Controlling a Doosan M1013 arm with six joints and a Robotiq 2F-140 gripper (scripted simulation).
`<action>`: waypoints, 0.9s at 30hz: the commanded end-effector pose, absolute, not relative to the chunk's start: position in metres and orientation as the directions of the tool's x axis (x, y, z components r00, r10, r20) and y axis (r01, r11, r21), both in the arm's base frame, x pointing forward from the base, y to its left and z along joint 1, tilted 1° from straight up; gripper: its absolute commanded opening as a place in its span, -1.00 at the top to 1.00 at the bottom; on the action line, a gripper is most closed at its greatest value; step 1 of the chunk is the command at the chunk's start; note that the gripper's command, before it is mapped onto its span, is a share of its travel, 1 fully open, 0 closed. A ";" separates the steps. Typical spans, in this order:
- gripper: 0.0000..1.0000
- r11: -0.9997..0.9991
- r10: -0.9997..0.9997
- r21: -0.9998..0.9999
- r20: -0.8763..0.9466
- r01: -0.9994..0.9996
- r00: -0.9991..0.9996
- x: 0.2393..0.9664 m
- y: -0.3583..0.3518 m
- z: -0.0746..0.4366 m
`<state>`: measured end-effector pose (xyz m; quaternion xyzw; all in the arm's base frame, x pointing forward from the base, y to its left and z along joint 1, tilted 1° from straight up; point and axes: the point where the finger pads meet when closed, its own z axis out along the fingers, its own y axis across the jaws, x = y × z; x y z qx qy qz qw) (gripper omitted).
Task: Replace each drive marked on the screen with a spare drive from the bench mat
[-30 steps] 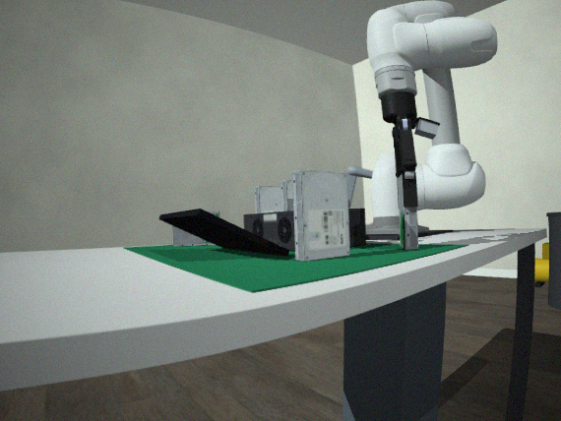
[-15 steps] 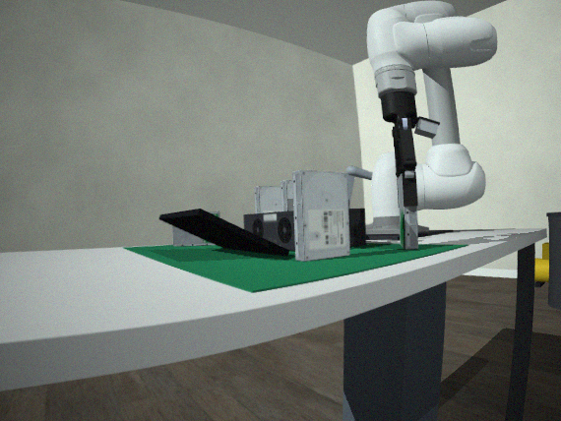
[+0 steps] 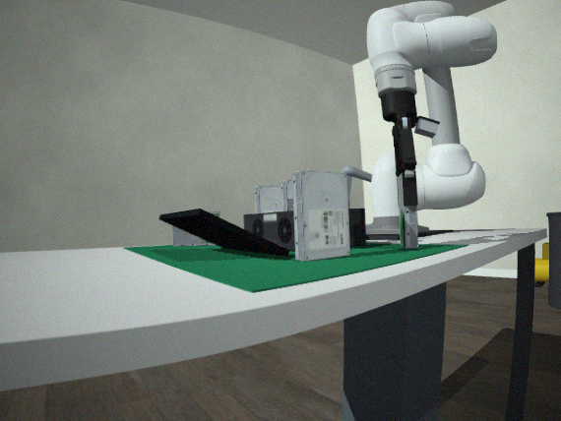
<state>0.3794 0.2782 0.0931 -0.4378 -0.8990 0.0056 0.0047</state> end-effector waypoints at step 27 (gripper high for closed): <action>0.80 0.617 0.787 -0.013 0.004 0.787 -0.617 0.380 0.278 0.097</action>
